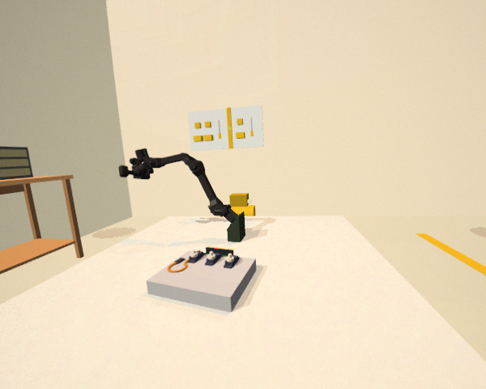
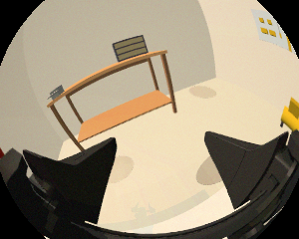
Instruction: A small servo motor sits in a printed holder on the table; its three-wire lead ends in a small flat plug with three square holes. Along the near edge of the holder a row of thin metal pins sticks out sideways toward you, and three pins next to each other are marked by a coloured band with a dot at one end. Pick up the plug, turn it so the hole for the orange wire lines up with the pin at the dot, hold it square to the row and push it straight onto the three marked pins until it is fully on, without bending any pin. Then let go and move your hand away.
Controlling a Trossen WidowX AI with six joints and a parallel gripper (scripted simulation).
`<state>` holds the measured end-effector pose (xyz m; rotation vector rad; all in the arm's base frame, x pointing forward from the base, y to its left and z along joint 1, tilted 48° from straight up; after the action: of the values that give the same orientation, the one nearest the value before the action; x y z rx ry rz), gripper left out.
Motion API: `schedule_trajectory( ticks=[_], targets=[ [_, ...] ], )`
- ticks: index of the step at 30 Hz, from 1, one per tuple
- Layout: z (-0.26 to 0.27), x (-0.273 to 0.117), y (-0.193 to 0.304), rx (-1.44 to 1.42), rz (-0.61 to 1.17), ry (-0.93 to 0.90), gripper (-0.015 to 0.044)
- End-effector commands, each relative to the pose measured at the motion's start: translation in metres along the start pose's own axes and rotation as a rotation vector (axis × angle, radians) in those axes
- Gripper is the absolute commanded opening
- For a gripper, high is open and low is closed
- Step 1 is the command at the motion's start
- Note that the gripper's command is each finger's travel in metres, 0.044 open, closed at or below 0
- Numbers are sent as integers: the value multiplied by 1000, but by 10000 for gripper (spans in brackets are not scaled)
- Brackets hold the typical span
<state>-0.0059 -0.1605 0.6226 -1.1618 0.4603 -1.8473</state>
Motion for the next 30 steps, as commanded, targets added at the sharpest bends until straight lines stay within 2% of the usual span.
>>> schedule_trajectory(
  ticks=[1,11,30],
  targets=[
    [0,0,0,0,1,-1,374],
    [4,-2,13,22,46,-40,115],
    [22,-15,60,79,211,-184,115]
  ],
)
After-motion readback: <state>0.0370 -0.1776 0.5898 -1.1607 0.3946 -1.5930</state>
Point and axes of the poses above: the point midway between the two fingers, 35 mm back from their tips, its own x axis out along the fingers, its own z axis across the jaws, y = z × x, the point moved 9 cm from there along -x, back along the fingers, and after that the axes turned 14 degrees about x, right-handed, at the moved point
